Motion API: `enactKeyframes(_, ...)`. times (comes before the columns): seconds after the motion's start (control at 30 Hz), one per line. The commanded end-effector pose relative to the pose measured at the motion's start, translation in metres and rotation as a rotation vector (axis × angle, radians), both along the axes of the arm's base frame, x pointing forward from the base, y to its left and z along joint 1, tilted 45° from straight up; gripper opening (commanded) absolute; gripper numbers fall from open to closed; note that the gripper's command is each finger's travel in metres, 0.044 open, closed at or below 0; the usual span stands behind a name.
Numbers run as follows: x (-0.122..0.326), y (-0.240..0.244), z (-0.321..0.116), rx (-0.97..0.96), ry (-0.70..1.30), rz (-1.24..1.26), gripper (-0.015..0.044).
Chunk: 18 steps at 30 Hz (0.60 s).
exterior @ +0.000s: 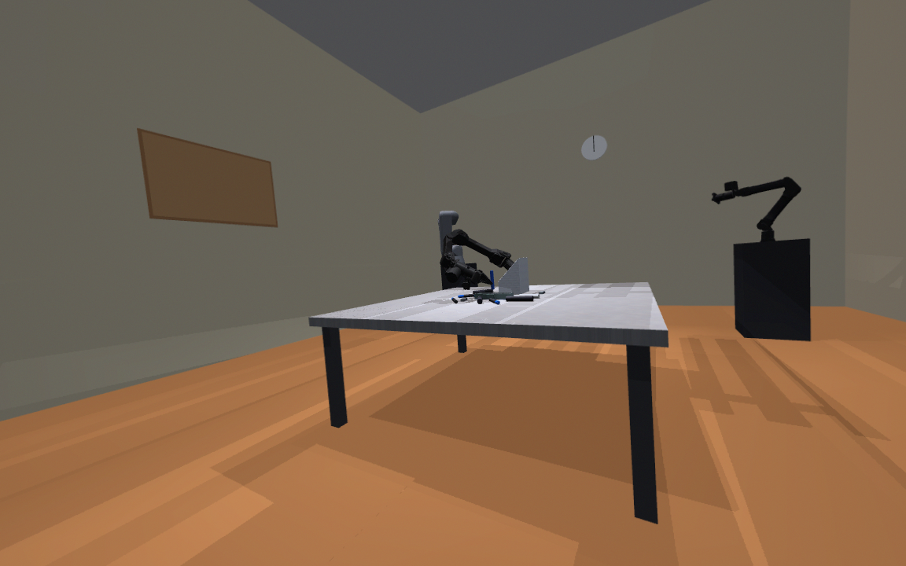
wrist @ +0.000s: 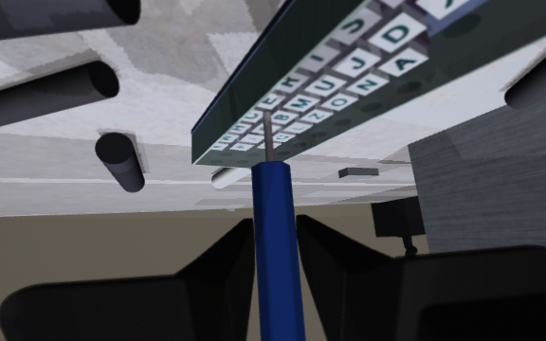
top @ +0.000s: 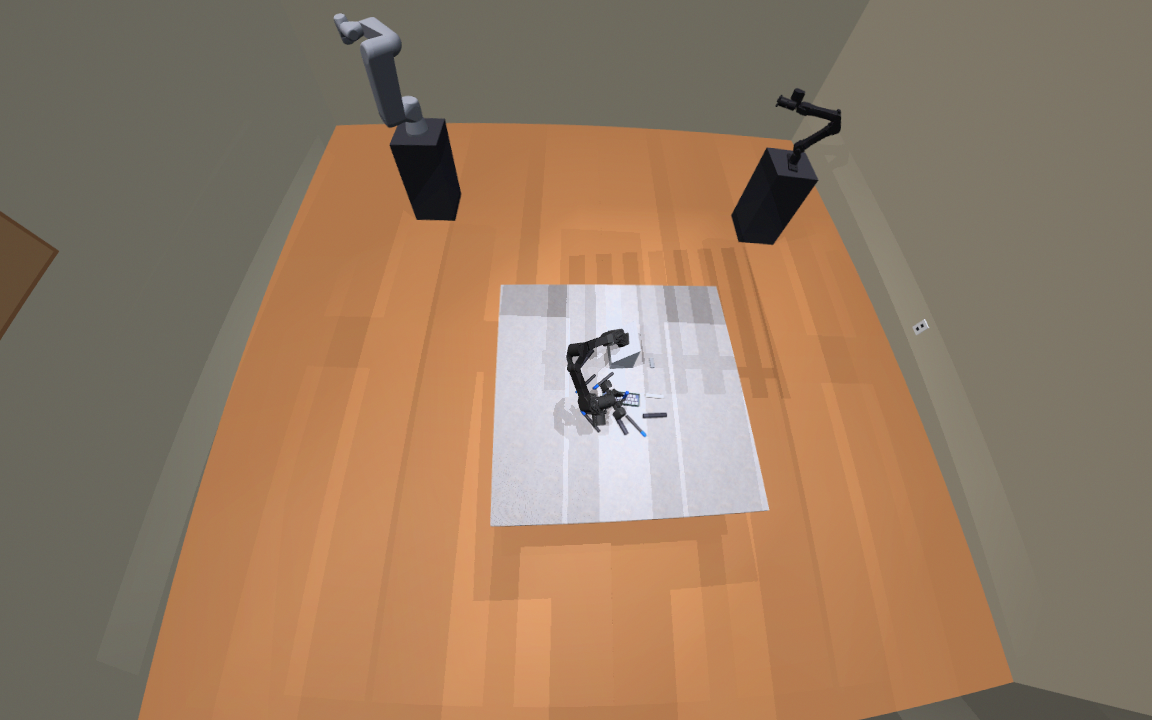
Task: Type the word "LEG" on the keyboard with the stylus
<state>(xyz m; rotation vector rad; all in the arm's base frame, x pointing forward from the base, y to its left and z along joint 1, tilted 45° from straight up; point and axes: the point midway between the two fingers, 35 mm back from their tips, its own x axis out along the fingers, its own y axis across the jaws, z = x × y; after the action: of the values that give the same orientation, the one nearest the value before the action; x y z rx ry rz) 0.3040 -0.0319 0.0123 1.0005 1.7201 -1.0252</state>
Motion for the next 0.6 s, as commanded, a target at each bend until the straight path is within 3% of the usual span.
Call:
enactKeyframes(0.0,0.0008,-0.0015,-0.0013,-0.002,-0.003,0.006,0.0081)
enactKeyframes(0.57,0.0014,-0.0063,-0.0061,-0.003,-0.003,0.006,0.0081)
